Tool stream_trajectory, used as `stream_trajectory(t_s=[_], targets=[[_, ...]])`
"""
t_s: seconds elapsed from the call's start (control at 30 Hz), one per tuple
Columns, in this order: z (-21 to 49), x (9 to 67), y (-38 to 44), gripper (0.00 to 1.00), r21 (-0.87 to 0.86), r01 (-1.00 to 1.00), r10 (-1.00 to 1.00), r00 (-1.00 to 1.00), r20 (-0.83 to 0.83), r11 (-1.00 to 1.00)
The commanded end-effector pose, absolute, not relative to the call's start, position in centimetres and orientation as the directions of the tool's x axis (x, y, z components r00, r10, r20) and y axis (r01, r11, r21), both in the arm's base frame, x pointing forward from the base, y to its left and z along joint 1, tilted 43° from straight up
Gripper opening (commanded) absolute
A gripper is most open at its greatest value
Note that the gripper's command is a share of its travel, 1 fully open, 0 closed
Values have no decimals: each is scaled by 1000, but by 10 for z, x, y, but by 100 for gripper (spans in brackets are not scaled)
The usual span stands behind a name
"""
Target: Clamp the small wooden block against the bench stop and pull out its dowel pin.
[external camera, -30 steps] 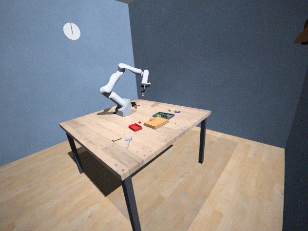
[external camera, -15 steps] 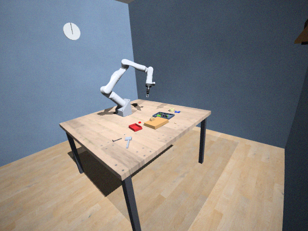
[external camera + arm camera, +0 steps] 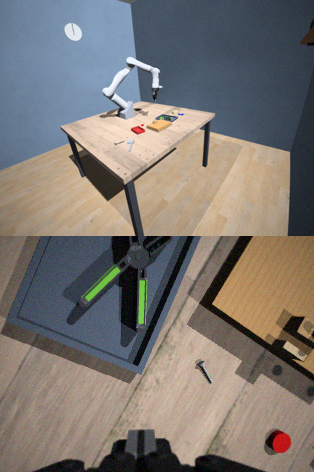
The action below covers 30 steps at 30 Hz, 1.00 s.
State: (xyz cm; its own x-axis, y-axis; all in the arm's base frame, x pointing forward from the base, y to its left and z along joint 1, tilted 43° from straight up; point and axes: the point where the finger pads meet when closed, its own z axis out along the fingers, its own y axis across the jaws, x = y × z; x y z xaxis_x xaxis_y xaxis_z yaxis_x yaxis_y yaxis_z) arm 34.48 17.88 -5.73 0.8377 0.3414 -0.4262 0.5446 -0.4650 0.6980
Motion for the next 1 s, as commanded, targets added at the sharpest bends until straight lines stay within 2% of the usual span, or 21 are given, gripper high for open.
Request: stream_trajectory(t_s=[0.0, 0.3, 0.97], targets=[[-49, 376, 162, 10, 700, 471, 307, 882, -358, -537], [-27, 436, 112, 10, 699, 287, 200, 958, -206, -655], [4, 492, 40, 10, 682, 62, 55, 998, -33, -728]])
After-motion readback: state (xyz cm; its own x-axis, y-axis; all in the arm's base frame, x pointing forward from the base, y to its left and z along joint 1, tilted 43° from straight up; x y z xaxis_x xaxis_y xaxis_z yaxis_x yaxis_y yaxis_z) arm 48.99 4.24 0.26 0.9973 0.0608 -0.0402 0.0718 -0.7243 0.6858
